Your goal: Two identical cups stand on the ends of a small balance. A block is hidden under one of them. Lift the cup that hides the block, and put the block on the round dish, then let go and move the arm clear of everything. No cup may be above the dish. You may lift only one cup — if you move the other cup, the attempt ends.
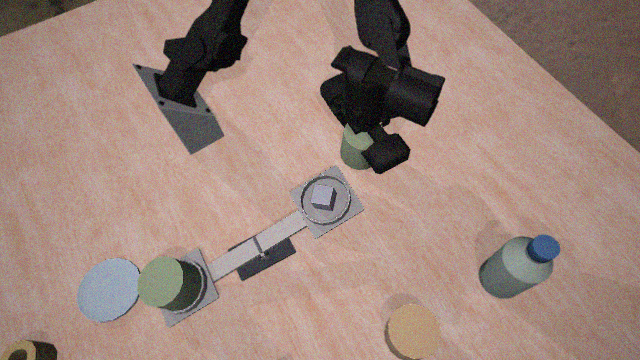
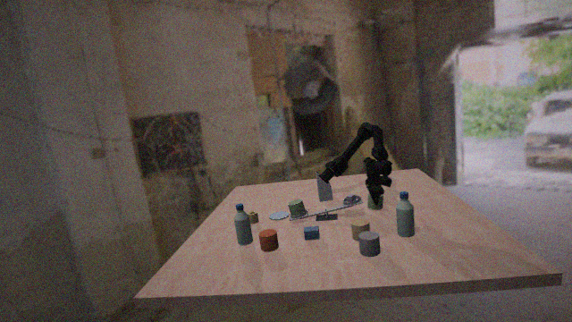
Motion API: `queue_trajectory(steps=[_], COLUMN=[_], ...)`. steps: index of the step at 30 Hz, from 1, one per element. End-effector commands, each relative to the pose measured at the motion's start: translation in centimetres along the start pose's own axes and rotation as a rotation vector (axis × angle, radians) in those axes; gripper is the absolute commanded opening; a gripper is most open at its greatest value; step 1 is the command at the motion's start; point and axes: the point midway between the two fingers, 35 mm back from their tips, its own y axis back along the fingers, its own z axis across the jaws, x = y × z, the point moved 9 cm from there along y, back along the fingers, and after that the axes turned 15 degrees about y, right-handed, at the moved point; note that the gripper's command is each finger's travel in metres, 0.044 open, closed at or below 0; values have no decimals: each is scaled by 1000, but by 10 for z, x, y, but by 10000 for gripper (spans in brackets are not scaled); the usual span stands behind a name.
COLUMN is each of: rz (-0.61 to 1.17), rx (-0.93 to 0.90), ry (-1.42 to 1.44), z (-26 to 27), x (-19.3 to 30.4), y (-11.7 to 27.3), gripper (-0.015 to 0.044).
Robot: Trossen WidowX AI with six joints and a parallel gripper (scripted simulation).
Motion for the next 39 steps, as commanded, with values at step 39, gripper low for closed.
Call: queue_trajectory(steps=[39], rz=[17], rx=[7], ry=[-738], z=[-46], x=[130], y=[105], gripper=[260])
